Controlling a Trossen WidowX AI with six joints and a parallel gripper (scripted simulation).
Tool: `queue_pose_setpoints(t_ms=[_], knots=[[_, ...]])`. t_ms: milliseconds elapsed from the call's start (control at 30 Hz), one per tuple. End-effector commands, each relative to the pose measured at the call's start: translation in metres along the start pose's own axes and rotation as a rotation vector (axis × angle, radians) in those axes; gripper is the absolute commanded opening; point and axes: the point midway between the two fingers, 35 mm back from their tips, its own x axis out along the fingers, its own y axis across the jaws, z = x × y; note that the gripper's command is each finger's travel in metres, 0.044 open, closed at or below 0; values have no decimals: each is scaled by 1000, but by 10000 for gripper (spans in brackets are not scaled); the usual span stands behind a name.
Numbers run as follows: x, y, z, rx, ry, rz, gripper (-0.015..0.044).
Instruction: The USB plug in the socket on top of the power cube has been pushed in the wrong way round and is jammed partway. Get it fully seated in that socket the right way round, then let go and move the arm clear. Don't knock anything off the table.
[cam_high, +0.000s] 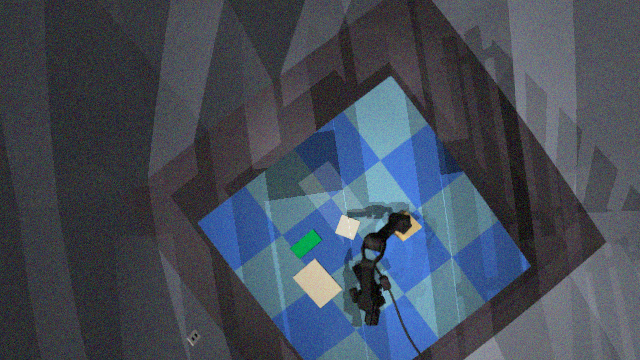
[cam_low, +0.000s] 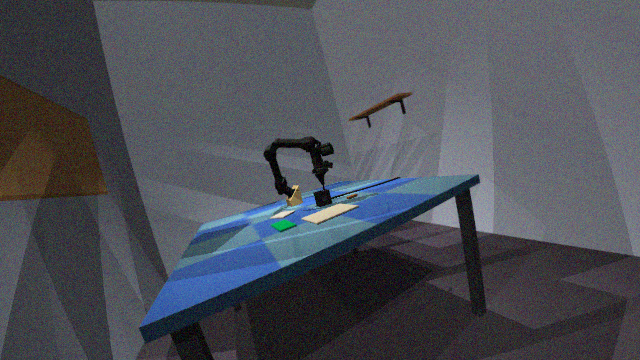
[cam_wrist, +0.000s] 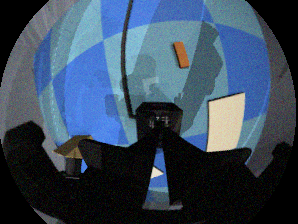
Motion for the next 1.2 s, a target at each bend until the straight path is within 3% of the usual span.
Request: queue_pose_setpoints(t_ms=[0, 1167], knots=[[0, 0, 0, 0, 0, -1, 0], [-20, 0, 0, 0, -1, 0, 0]])
